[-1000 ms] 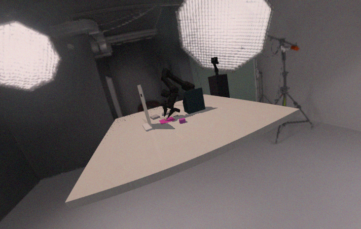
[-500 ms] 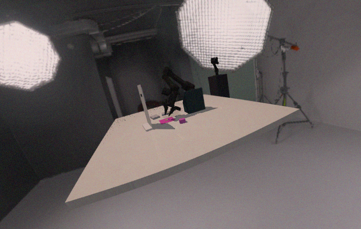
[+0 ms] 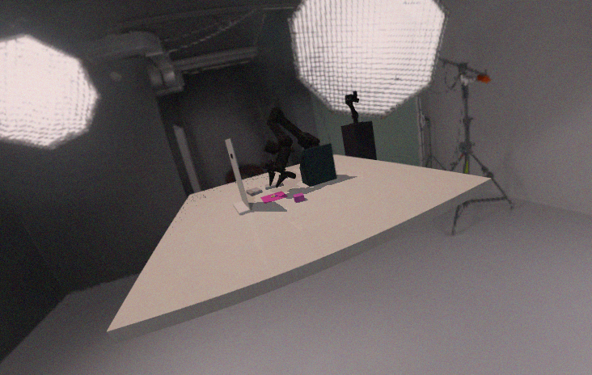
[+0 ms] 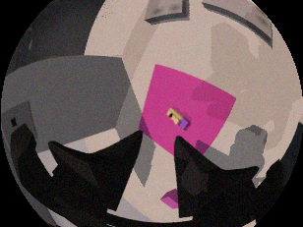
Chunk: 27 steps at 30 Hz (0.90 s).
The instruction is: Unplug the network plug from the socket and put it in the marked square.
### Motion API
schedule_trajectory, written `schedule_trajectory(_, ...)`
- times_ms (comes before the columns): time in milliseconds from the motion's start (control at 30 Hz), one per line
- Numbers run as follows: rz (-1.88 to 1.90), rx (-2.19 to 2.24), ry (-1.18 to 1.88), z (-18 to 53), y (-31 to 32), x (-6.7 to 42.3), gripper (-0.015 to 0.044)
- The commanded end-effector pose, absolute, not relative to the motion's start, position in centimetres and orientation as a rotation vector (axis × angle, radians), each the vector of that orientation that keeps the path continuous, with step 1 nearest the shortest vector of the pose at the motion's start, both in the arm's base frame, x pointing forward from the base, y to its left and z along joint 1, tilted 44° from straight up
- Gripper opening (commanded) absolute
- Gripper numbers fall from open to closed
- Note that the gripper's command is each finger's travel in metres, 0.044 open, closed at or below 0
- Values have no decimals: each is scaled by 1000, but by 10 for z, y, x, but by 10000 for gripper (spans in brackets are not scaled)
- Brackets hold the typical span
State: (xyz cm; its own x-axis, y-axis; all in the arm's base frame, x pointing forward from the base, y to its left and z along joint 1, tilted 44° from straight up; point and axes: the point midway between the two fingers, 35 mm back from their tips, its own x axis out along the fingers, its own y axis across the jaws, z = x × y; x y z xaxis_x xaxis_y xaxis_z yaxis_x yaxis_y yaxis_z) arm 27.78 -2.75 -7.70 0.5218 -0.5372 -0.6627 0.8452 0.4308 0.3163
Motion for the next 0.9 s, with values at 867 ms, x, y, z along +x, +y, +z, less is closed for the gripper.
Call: schedule_trajectory(867,-910,697,504,-50,-1,282,156)
